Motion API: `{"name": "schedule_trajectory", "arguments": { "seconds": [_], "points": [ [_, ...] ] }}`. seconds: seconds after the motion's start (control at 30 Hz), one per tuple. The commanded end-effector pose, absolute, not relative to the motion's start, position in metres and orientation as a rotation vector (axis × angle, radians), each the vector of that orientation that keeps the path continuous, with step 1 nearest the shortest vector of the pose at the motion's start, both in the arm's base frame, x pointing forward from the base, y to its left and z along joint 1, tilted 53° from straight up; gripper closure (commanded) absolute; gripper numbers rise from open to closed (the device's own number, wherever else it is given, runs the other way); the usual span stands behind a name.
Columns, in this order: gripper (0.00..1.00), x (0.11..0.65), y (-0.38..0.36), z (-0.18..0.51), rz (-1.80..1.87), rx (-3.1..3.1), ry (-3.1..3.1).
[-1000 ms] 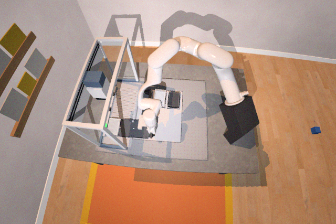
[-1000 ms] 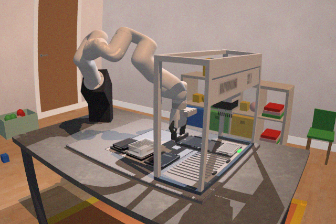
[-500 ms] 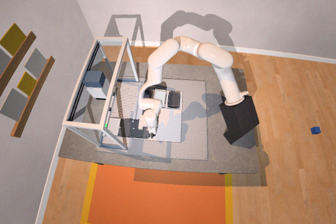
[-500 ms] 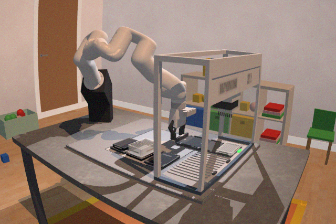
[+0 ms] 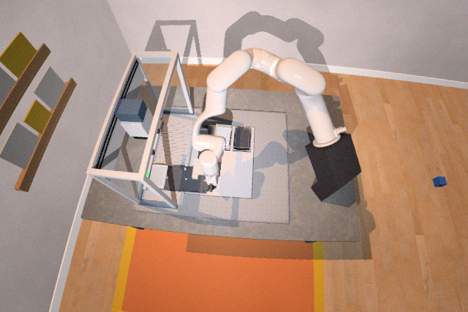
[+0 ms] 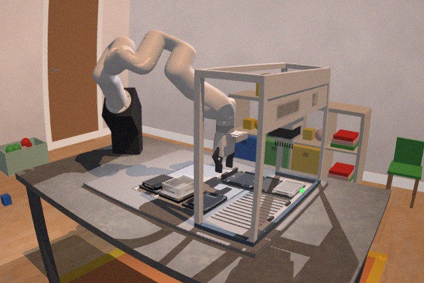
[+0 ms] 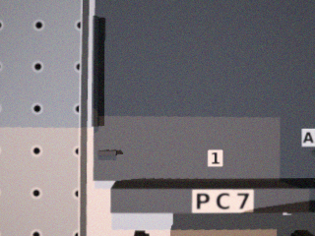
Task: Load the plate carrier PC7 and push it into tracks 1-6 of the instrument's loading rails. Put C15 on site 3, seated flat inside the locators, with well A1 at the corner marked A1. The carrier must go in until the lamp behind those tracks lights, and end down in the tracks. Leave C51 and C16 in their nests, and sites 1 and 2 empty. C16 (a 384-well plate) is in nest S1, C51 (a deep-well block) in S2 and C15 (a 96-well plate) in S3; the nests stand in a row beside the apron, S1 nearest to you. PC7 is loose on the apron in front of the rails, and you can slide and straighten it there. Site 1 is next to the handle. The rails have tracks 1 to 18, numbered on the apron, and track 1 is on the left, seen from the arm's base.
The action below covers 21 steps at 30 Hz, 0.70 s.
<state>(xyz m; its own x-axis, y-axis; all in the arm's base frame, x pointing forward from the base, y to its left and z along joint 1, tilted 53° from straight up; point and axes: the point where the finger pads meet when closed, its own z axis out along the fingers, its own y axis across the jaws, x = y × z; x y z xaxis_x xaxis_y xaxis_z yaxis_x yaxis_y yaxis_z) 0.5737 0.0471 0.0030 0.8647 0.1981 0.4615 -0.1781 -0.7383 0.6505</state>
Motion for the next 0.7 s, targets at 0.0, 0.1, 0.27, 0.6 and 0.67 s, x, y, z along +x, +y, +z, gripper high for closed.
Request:
{"name": "schedule_trajectory", "arguments": {
  "seconds": [0.0,0.1,0.27,0.6,0.67],
  "points": [
    [0.18,0.57,0.054,0.009,0.674,2.307,0.015],
    [0.18,0.568,0.057,0.012,0.674,2.307,0.015],
    [0.18,0.564,0.063,0.017,0.674,2.307,0.015],
    [0.18,0.558,0.071,0.025,0.674,2.307,0.015],
    [0.18,0.556,0.073,0.027,0.674,2.307,0.015]
  ]
}}
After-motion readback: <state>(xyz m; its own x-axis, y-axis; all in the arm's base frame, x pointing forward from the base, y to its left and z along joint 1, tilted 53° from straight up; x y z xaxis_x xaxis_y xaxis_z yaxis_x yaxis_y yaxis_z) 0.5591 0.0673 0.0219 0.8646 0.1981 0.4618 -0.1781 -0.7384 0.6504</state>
